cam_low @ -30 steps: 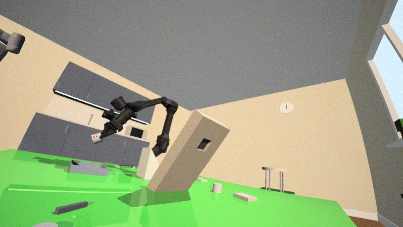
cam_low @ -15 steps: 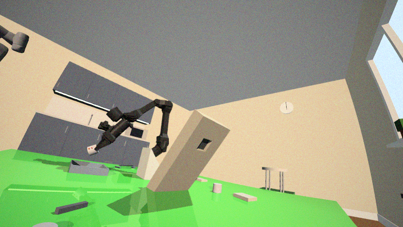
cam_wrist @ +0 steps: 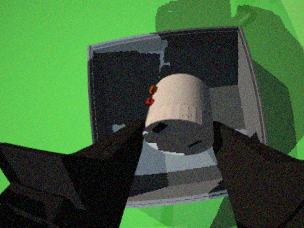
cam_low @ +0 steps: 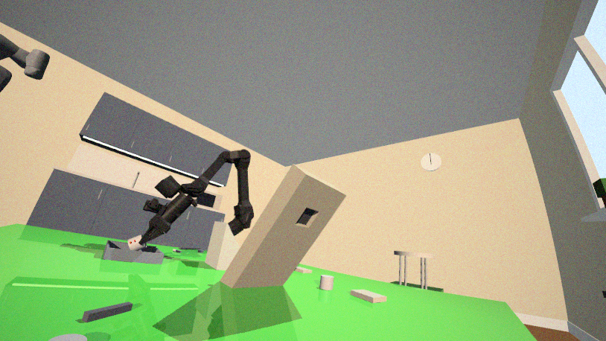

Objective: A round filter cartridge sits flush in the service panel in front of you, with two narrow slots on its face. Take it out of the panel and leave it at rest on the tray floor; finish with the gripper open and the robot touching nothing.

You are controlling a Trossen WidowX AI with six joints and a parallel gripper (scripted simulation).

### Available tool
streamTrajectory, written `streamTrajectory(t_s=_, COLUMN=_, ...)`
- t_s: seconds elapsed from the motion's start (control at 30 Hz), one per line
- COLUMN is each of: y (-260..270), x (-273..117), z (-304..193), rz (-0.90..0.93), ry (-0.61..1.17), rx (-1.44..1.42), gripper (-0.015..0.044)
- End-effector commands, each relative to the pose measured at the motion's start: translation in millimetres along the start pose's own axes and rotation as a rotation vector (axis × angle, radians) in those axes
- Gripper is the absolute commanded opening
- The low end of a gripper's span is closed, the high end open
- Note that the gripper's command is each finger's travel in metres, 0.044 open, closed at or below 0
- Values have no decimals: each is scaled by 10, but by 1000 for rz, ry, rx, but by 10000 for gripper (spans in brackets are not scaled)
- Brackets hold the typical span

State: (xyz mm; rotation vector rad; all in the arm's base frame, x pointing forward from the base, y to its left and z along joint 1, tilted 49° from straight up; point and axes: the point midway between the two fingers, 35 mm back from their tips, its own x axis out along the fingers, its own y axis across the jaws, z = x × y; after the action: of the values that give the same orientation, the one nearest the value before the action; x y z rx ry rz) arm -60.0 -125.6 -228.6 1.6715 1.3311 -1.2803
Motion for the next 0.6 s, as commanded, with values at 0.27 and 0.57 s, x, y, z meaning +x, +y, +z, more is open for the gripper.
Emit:
streamTrajectory(t_s=0.27, y=-1, x=-6, z=21, rz=0, ry=-7, rx=1, gripper=315)
streamTrajectory(t_s=0.57, y=0, x=-166, z=136, rz=0, ry=-6, rx=1, gripper=440)
